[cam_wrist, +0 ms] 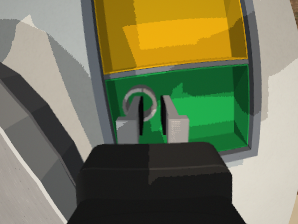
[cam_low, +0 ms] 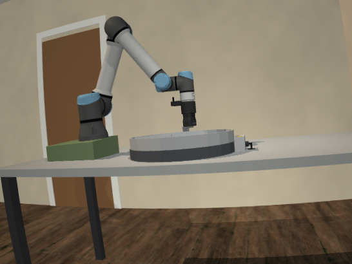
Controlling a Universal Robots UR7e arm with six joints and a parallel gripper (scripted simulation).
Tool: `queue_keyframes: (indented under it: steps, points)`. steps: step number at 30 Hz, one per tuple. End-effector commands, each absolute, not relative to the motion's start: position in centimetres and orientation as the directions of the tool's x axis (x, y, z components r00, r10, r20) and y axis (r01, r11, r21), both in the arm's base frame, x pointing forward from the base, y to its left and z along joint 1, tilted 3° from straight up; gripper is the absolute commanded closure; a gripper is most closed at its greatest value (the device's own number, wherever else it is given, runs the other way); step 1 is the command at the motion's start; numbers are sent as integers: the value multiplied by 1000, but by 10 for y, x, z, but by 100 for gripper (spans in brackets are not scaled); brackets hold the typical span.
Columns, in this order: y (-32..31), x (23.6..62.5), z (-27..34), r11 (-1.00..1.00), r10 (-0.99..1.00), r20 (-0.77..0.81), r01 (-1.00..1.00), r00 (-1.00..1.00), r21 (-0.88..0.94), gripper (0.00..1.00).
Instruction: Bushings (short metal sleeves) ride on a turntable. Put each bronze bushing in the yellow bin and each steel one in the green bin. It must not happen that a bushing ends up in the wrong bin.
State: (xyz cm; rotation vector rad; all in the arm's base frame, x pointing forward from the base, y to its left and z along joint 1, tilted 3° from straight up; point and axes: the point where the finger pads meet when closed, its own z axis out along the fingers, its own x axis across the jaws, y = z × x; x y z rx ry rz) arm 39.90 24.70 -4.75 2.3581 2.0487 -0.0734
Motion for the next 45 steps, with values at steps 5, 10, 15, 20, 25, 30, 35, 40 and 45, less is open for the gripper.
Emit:
queue_keyframes:
  steps: [5,10,15,20,25,30,35,40,45]
  points:
    - [249,401,3,-140,989,-46,990,139,-16,58]
    - [250,401,24,-140,989,-46,990,139,-16,58]
    - [252,402,54,-140,989,-46,990,139,-16,58]
    - [252,402,54,-140,989,-46,990,139,-16,58]
    - [252,402,53,-140,989,-45,990,139,-16,58]
    - [252,402,53,-140,989,-45,990,139,-16,58]
    - [252,402,53,-140,989,-45,990,139,-16,58]
    - [252,402,53,-140,989,-45,990,139,-16,58]
    - [252,402,53,-140,989,-45,990,139,-16,58]
